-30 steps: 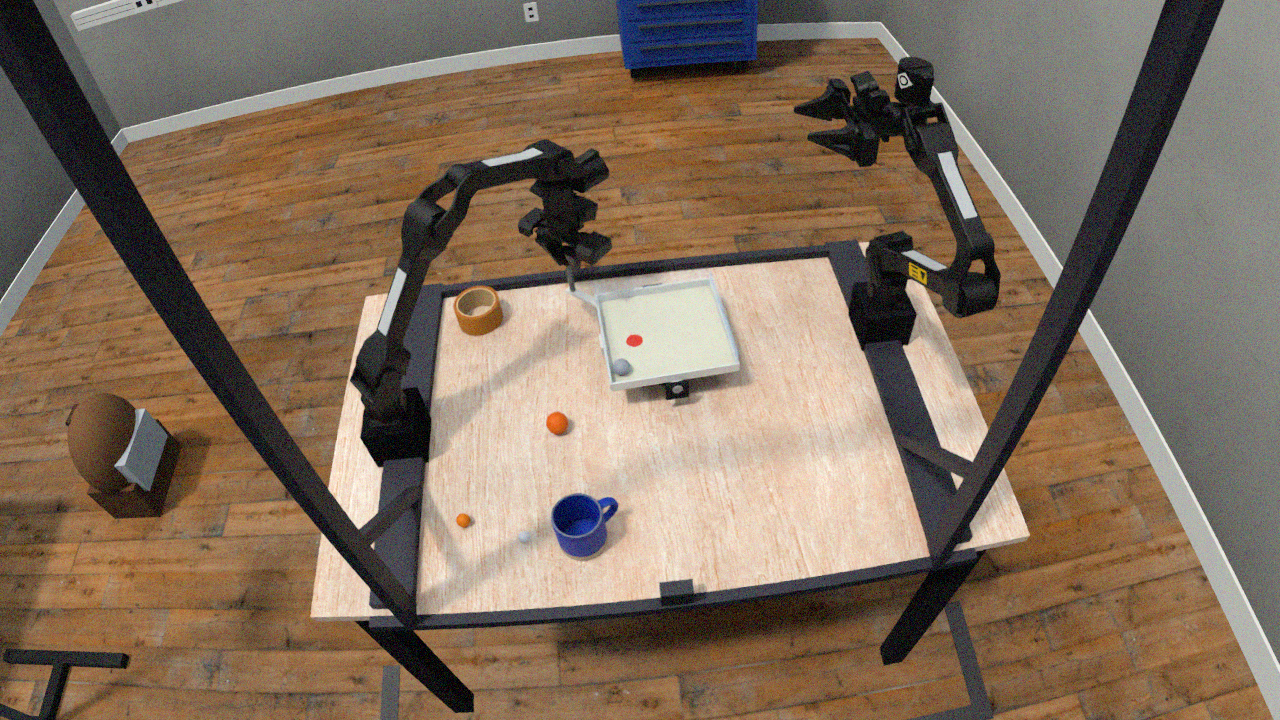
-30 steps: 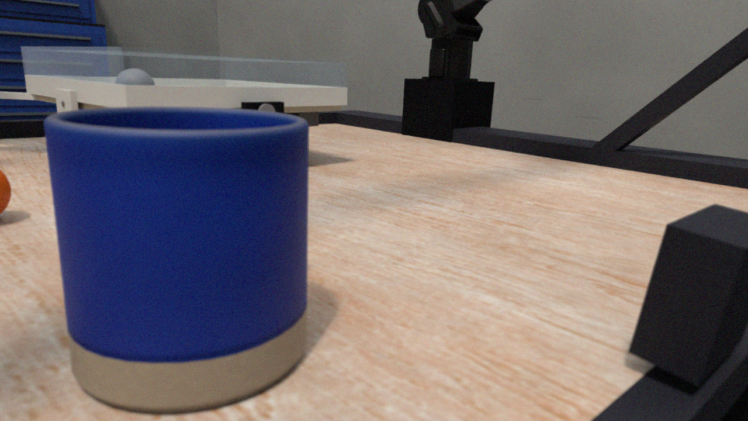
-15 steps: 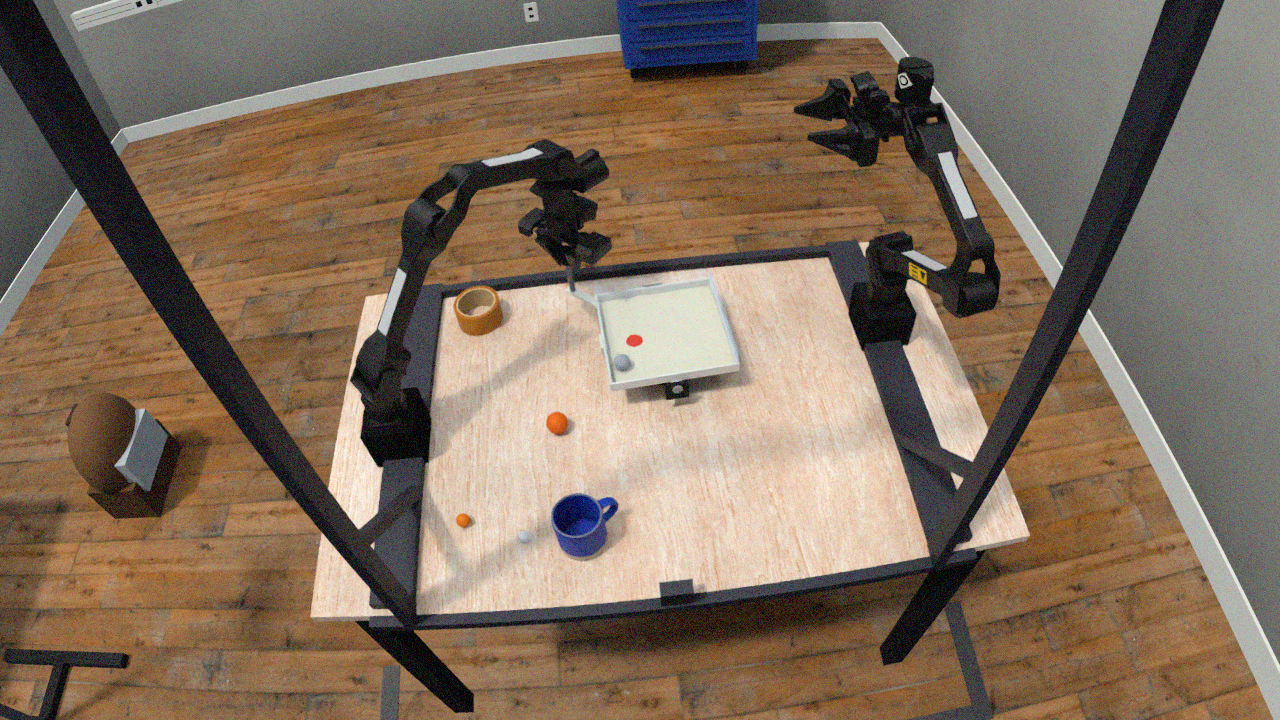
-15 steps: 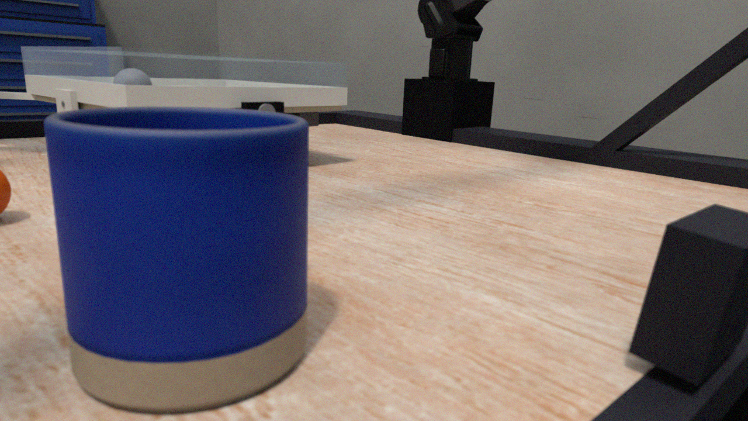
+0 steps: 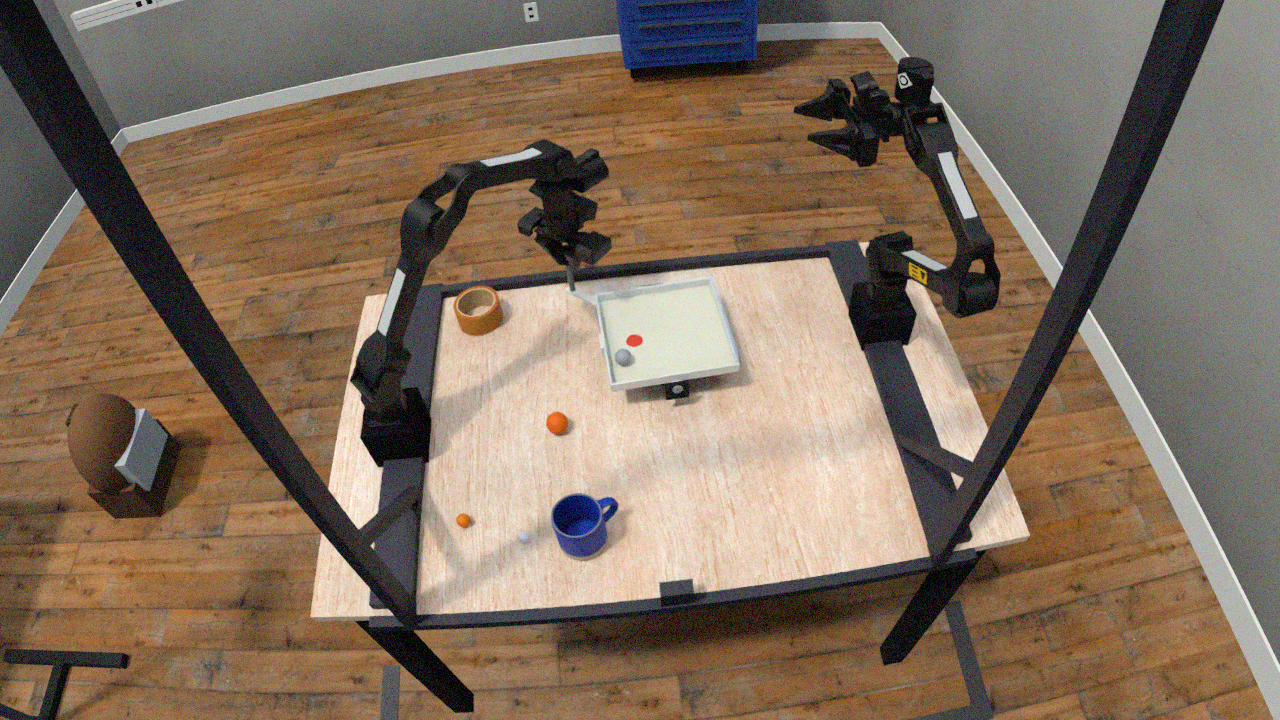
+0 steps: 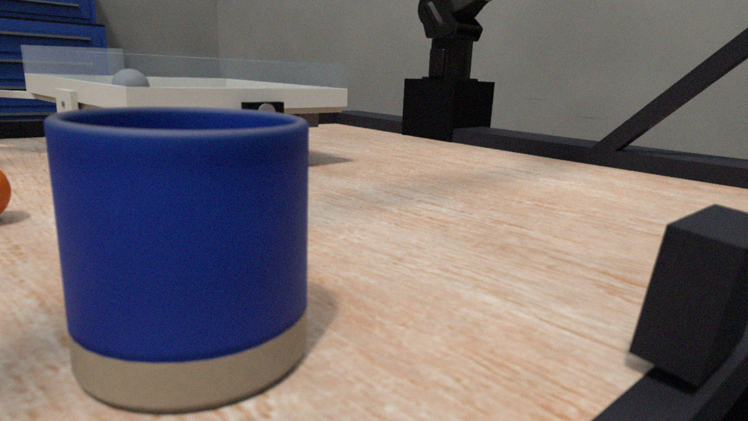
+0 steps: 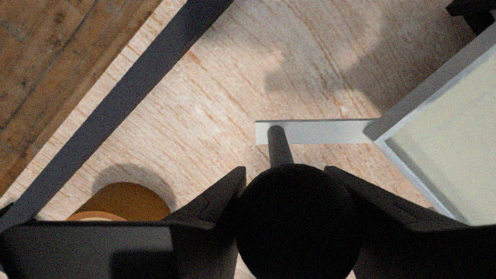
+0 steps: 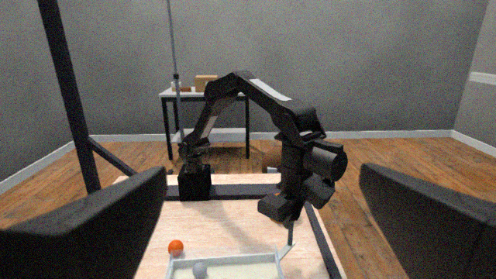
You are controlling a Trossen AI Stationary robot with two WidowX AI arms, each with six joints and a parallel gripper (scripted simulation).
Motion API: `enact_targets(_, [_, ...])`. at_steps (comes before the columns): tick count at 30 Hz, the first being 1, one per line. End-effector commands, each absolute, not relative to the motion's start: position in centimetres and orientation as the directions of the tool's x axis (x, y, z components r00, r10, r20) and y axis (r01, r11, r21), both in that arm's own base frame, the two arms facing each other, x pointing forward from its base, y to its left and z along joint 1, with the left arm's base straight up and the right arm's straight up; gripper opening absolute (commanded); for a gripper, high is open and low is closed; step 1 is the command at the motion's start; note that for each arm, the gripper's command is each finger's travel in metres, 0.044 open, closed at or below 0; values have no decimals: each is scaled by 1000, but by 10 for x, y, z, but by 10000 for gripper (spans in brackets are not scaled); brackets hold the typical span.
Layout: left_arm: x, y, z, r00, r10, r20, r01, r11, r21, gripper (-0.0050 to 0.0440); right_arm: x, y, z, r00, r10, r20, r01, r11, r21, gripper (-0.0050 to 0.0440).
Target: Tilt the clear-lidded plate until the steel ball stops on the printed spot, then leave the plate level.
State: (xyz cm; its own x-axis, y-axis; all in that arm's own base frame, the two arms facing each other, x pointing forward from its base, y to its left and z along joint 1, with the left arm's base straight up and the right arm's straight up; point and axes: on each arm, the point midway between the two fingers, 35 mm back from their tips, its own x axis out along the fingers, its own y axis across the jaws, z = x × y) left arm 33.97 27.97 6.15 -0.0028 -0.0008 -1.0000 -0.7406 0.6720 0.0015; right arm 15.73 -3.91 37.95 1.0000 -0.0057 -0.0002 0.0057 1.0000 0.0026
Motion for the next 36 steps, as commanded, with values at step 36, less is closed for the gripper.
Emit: enact_targets(36, [345, 289, 73, 26, 29, -999, -744, 668, 0, -50, 157, -41, 381, 1000, -8, 0, 8, 1000, 0, 400])
